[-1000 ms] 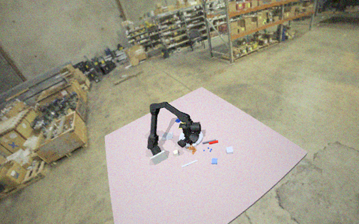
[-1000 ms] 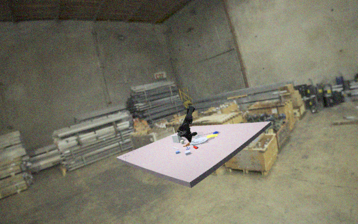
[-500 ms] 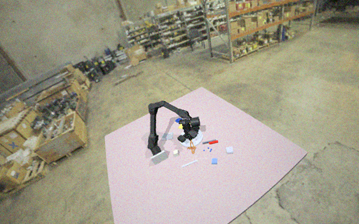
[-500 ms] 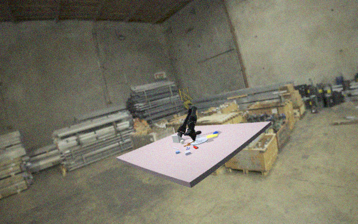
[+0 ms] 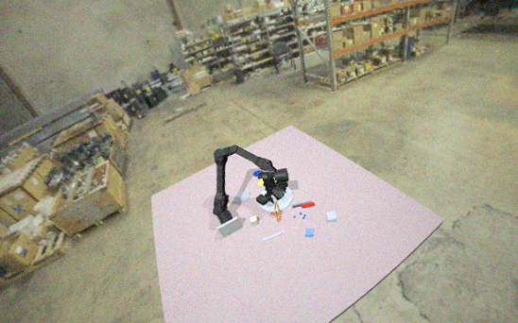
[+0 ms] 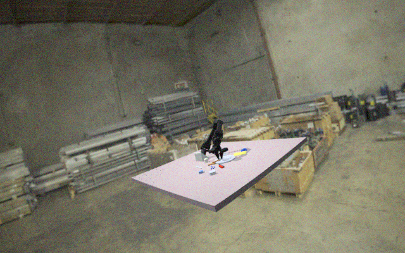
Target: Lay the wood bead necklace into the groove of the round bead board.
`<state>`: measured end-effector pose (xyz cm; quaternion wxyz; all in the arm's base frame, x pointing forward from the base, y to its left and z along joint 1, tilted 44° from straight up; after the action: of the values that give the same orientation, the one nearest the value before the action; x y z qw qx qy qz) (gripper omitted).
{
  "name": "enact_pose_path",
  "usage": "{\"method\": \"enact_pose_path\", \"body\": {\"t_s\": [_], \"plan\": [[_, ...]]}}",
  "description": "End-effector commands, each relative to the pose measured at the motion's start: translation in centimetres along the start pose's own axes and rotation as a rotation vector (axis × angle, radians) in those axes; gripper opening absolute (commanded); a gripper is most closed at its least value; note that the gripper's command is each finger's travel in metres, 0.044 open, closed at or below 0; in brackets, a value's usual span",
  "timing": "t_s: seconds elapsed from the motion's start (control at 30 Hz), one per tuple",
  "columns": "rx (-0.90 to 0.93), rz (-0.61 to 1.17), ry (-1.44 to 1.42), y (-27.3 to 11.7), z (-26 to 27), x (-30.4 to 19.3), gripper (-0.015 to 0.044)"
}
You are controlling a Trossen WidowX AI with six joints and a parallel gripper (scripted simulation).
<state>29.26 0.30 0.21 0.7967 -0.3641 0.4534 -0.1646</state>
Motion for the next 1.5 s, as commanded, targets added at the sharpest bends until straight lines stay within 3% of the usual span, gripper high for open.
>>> {"method": "enact_pose_path", "body": {"t_s": [0.0, 0.27, 1.1, 1.2, 1.47], "plan": [[-0.001, 0.001, 0.0, 0.0, 0.0, 0.0, 0.0236], [0.0, 0.002, 0.002, -0.1, 0.0, 0.0, 0.044], [0.0, 0.003, 0.001, -0.1, 0.0, 0.0, 0.044], [0.0, 0.002, -0.128, -0.4, -0.3, 0.2, 0.0361], [-0.003, -0.002, -0.827, -1.6, -2.0, 1.4, 0.0151]]}}
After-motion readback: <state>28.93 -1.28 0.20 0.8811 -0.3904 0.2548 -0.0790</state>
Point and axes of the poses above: the point midway between the two fingers, 35 mm back from their tips, its own y axis out along the fingers, its own z axis across the jaws, x = y × z, the point moved 1 cm from there along -y, back along the fingers, and after that the axes turned 14 degrees about -y, right-handed, at the moved point
